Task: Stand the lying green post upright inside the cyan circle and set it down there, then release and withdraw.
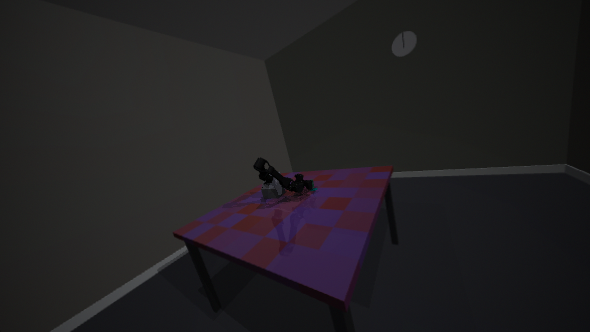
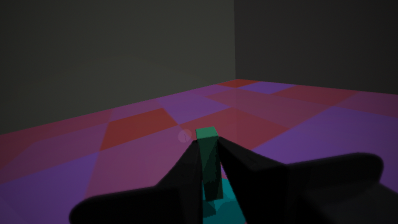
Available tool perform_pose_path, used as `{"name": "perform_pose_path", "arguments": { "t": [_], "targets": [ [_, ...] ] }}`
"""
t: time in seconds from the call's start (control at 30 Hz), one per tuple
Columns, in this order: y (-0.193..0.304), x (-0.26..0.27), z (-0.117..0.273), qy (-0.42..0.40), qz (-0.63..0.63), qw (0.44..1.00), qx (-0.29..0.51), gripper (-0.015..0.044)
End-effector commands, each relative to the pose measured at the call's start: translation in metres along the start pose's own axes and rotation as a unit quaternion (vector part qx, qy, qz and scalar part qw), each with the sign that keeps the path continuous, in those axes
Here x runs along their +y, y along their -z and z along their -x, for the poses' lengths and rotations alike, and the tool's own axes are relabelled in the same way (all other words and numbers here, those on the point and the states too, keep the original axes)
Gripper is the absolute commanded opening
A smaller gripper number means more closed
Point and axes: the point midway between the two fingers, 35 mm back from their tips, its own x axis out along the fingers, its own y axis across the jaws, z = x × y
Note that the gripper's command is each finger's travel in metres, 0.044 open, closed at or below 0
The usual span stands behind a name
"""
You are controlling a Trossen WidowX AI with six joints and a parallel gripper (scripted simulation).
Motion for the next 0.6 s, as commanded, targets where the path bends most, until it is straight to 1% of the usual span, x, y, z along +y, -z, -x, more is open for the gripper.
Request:
{"name": "perform_pose_path", "arguments": {
  "t": [0.0,0.43,0.57],
  "targets": [
    [0.0137,-0.0034,-0.0031,0.001,0.001,1.0,0.0,0.0023],
    [0.0167,-0.0035,-0.0037,0.0,0.0,1.0,0.001,0.0023],
    [0.0167,-0.0035,-0.0037,0.0,0.0,1.0,0.001,0.0128]
  ]
}}
